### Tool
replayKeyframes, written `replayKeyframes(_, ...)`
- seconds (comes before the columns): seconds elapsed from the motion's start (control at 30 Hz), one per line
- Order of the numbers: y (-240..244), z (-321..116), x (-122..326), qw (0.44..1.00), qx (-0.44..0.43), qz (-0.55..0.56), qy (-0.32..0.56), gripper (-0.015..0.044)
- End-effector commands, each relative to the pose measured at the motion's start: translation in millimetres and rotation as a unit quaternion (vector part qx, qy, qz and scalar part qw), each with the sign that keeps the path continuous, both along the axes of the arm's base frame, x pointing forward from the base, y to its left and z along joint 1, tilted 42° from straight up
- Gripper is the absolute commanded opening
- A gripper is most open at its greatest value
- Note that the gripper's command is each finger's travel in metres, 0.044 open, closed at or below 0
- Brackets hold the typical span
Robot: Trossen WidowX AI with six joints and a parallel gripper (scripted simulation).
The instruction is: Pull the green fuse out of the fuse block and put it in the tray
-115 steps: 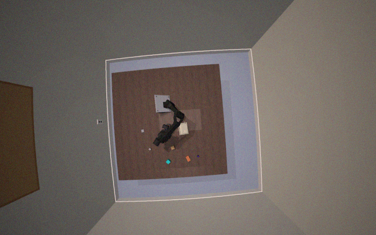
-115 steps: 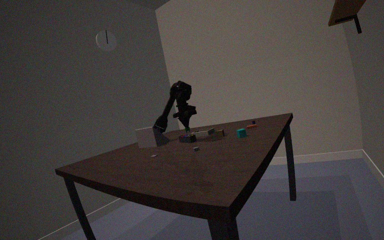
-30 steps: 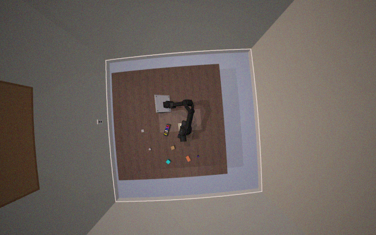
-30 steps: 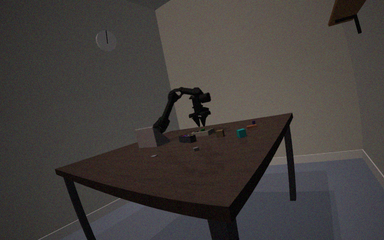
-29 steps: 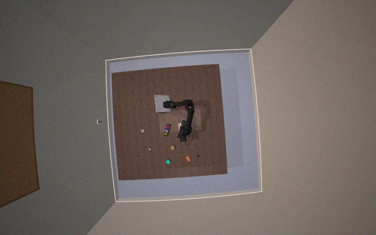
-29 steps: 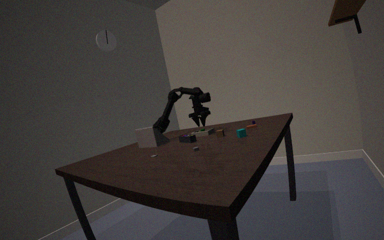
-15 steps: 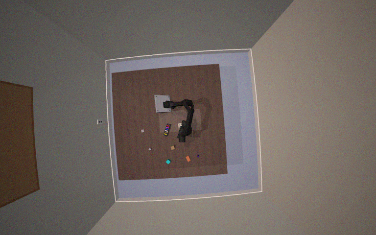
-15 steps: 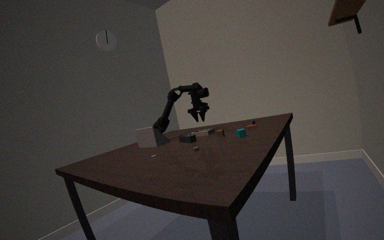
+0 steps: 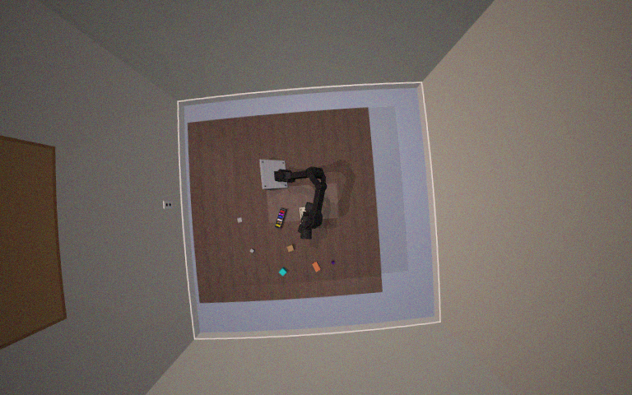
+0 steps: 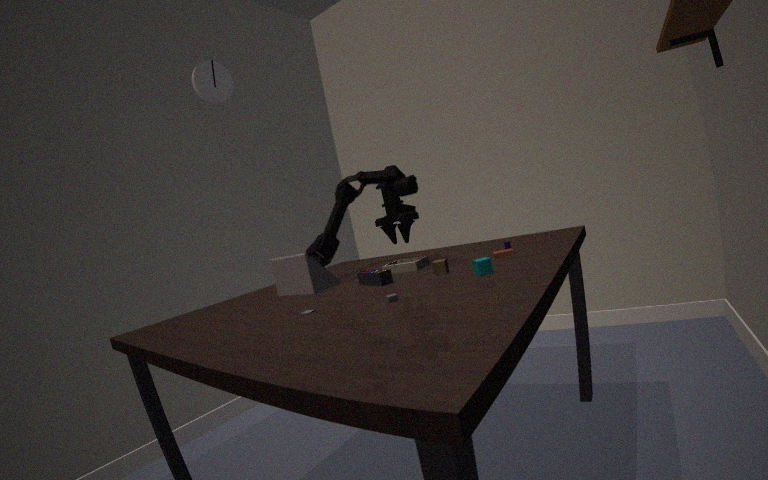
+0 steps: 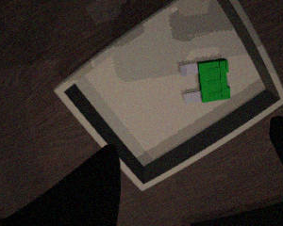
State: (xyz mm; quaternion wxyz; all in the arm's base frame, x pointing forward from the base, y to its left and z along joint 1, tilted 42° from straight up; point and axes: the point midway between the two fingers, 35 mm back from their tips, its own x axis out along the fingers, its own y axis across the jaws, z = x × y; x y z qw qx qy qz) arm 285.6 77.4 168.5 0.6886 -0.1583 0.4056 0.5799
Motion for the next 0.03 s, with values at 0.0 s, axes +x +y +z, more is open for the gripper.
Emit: replayKeyframes(0.0, 0.1, -0.3, 0.0, 1.0, 0.0, 0.0, 0.0, 0.033)
